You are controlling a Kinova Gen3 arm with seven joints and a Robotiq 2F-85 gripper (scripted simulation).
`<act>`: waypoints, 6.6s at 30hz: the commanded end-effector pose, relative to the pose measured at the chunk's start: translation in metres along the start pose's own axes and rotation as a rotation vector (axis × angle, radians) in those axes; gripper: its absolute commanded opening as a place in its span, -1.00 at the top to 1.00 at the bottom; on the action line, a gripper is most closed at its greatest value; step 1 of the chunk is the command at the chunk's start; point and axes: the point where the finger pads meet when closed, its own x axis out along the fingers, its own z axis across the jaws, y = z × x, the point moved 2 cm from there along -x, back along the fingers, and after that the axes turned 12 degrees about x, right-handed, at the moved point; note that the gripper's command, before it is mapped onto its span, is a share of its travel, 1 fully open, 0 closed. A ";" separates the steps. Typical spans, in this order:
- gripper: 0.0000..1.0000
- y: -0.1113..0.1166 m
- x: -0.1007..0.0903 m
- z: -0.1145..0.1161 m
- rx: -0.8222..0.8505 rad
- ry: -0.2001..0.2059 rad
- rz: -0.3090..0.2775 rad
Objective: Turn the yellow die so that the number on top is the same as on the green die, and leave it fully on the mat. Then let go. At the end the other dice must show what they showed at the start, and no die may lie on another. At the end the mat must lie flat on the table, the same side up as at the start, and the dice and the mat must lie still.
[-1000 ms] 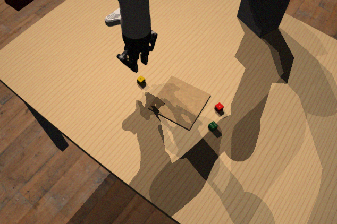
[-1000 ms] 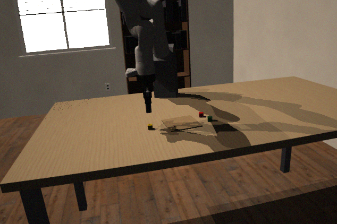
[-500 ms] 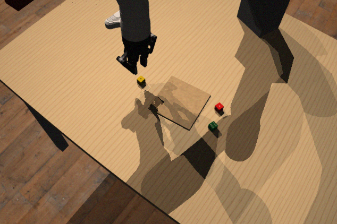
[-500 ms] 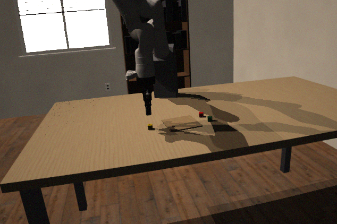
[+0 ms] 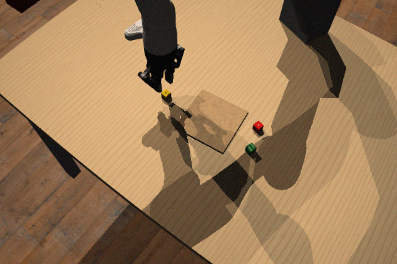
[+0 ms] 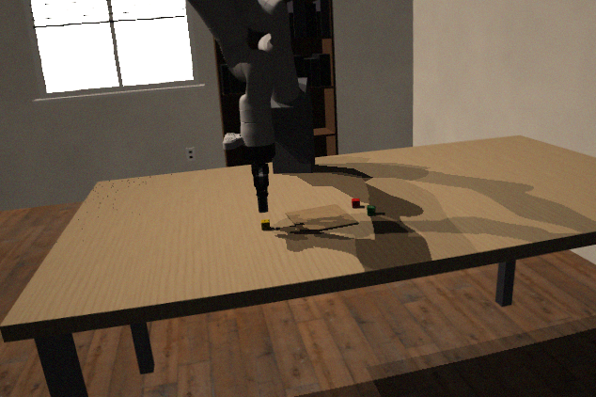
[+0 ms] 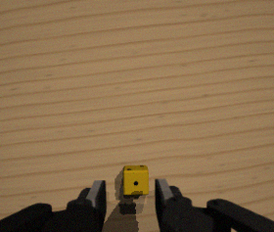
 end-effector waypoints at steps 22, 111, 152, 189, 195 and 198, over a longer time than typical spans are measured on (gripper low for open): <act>0.30 -0.002 0.022 0.004 0.002 -0.009 -0.004; 0.30 -0.002 0.046 0.004 0.002 -0.009 -0.004; 0.69 -0.002 0.046 0.004 0.002 -0.009 -0.004; 0.69 -0.001 -0.039 0.003 0.002 -0.009 -0.004; 0.69 -0.001 -0.050 0.003 0.002 -0.009 -0.004; 0.69 -0.001 -0.053 0.003 0.002 -0.009 -0.004</act>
